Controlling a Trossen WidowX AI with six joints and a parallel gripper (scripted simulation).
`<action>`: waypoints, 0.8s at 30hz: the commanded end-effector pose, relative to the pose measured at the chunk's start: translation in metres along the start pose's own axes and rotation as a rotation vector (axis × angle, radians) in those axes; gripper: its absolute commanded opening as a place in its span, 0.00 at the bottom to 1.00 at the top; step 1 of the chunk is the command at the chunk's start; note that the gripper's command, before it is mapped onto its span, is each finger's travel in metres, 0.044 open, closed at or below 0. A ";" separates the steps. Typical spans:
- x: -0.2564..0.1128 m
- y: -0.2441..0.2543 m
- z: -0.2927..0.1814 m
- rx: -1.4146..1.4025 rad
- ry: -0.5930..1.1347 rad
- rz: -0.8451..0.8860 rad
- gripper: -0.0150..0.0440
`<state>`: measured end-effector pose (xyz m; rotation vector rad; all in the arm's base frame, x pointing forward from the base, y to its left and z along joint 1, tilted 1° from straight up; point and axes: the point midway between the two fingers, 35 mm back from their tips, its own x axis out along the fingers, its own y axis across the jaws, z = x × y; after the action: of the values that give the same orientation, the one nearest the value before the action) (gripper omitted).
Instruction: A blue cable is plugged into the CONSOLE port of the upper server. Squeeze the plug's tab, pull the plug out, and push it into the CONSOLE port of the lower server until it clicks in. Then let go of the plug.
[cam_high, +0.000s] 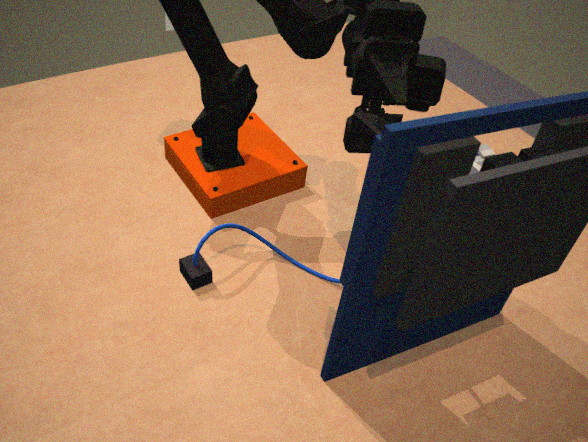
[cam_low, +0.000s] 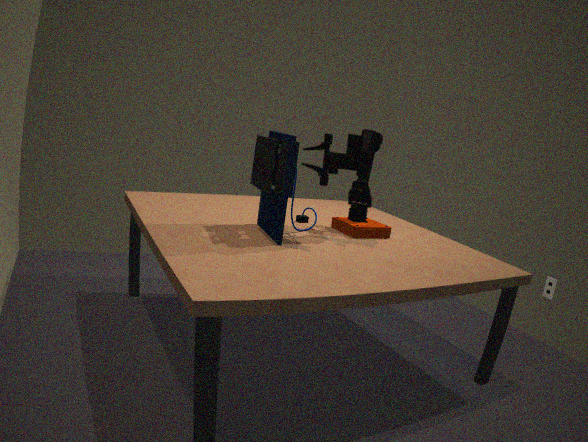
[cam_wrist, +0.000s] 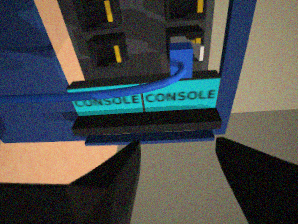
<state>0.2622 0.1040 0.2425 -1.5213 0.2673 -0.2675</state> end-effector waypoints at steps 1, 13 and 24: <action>-0.020 -0.012 0.015 -0.029 -0.101 -0.028 0.66; 0.036 -0.014 0.036 -0.027 -0.101 -0.035 0.66; 0.043 -0.015 0.040 -0.027 -0.101 -0.036 0.66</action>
<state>0.3094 0.1238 0.2593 -1.5632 0.1684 -0.2202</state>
